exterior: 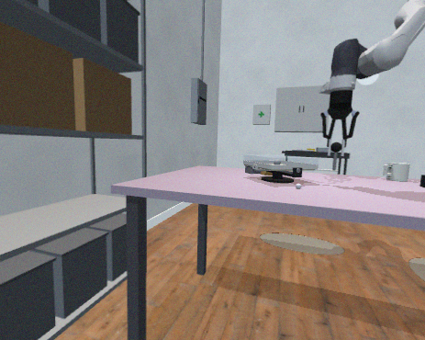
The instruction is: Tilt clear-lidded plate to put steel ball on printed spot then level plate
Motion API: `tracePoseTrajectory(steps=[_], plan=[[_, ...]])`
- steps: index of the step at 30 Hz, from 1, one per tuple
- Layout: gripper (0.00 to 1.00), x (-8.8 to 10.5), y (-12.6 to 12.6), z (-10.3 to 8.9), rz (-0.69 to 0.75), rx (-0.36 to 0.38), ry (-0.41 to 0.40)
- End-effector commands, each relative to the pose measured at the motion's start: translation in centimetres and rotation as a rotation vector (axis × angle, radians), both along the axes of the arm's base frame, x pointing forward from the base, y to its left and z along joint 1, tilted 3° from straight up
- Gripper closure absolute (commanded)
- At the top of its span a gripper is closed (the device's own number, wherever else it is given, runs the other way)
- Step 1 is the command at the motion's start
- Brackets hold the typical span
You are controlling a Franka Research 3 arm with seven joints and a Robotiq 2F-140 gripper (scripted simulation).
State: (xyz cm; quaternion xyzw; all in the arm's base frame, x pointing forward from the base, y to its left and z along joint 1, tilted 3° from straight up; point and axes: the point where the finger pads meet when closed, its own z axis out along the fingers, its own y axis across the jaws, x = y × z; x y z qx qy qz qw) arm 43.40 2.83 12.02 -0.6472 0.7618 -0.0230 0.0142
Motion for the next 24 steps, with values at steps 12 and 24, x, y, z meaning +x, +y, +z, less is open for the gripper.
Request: tracePoseTrajectory(steps=[12,24], plan=[[1.0,0.01,0.57,-0.22,0.001,0.002,-0.002],[1.0,-0.04,0.5,-0.33,0.001,0.002,-0.002]])
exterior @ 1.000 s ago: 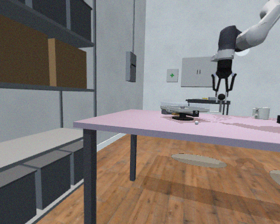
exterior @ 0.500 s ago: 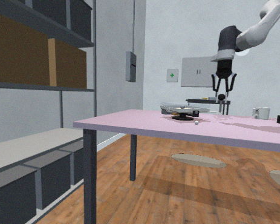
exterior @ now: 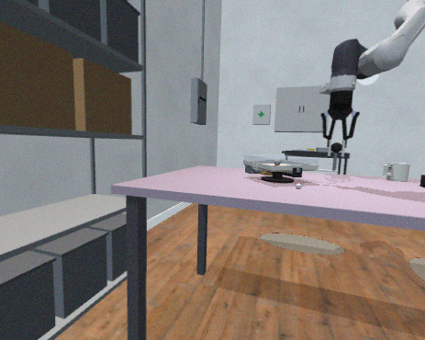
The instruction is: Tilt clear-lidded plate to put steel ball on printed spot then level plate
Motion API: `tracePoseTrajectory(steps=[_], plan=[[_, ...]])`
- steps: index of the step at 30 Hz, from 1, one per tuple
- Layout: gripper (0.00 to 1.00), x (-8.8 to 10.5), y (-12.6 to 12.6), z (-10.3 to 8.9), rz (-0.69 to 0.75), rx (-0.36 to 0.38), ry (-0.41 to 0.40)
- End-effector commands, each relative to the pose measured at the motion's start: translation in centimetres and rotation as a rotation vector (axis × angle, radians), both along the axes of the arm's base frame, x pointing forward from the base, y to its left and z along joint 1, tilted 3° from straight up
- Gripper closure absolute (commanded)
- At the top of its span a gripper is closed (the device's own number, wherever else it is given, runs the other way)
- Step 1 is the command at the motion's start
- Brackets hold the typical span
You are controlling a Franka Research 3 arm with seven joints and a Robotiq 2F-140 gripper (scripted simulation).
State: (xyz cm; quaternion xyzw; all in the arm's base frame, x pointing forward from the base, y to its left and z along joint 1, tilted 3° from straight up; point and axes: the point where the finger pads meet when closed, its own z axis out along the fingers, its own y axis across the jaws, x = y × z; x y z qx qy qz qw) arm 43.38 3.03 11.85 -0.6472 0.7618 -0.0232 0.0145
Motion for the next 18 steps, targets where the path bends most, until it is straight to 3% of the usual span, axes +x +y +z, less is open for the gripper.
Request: tracePoseTrajectory(steps=[1,18], plan=[[1.0,-0.03,0.28,-0.16,0.001,0.002,-0.002],[1.0,-0.03,-0.56,0.19,0.001,0.002,-0.002]])
